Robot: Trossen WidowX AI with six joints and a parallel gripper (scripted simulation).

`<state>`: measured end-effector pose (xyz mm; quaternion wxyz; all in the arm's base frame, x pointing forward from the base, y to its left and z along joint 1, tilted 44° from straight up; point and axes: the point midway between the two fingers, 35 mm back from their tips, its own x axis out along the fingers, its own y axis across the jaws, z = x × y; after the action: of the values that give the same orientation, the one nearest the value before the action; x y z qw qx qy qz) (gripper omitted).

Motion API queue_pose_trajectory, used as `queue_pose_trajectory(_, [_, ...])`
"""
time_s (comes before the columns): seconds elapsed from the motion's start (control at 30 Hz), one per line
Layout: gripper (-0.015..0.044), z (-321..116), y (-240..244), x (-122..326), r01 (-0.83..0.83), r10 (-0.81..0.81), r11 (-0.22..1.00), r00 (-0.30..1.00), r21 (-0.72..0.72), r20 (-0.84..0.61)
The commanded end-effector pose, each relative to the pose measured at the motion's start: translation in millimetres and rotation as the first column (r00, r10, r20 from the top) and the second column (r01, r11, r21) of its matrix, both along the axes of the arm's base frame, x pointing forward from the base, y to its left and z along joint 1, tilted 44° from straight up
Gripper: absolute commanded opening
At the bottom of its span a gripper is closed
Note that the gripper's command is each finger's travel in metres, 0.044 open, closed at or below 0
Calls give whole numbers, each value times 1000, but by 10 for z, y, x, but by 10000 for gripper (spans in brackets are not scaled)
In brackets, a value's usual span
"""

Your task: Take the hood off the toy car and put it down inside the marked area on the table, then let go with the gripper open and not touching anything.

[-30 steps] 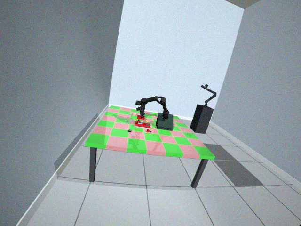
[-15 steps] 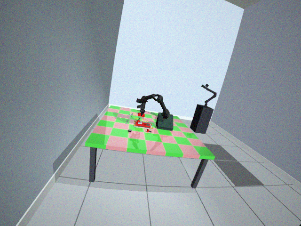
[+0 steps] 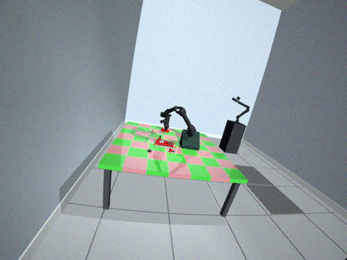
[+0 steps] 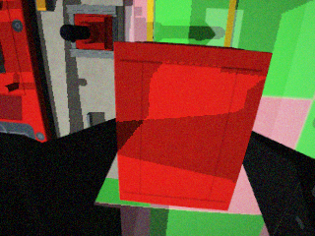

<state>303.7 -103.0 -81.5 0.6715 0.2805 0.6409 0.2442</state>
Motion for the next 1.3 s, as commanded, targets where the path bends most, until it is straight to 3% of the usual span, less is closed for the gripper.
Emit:
queue_pose_trajectory(0.0, [0, -38, -56, -24, -6, 6, 1000, 1000, -2, 6])
queue_pose_trajectory(1.27, [0, -262, 141, 14, -6, 6, 1000, 1000, -3, 6])
